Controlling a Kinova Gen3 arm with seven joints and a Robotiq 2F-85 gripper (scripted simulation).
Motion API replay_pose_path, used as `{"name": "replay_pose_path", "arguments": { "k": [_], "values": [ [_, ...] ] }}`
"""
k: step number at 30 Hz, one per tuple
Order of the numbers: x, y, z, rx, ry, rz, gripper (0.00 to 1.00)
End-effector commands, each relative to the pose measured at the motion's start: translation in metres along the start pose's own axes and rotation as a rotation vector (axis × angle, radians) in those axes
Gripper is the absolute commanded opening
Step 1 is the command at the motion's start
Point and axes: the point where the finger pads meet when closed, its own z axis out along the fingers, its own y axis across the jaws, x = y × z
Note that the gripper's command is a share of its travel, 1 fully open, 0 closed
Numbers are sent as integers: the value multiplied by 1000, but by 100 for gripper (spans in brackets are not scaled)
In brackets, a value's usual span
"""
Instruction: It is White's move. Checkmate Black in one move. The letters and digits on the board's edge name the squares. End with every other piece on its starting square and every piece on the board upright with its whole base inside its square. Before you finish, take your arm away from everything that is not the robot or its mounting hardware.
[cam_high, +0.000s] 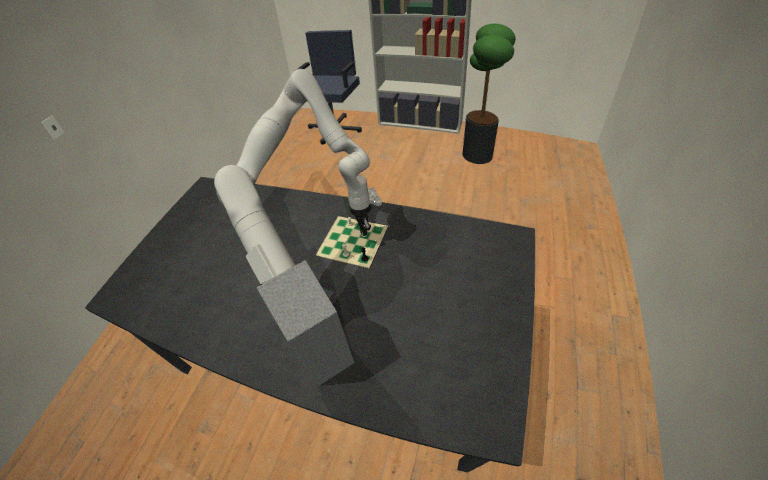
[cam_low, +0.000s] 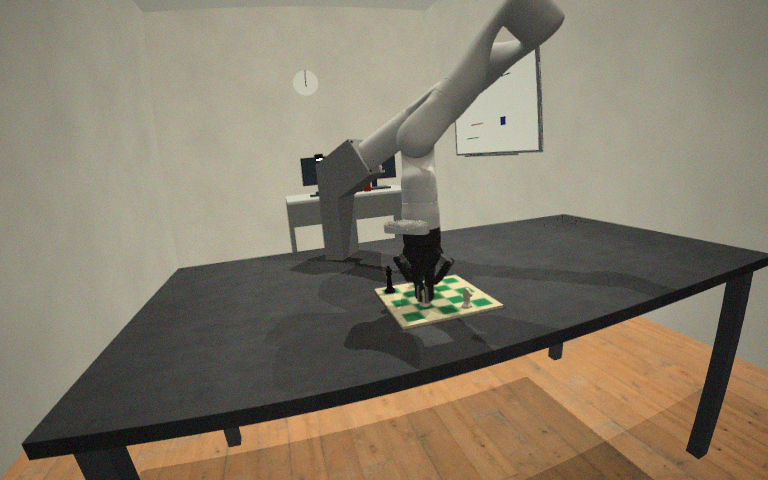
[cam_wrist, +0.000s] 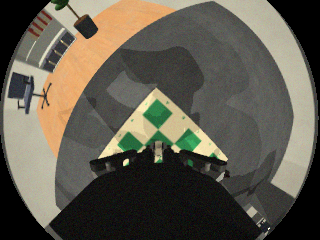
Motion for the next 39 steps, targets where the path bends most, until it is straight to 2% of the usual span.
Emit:
{"name": "replay_pose_path", "arguments": {
  "k": [1,19,23,32,34,39],
  "values": [
    [1,0,0,0,1,0,0],
    [1,0,-5,0,1,0,0],
    [1,0,-22,0,1,0,0],
    [1,0,-80,0,1,0,0],
    [1,0,-80,0,1,0,0],
    [1,0,-98,0,1,0,0]
  ]
}}
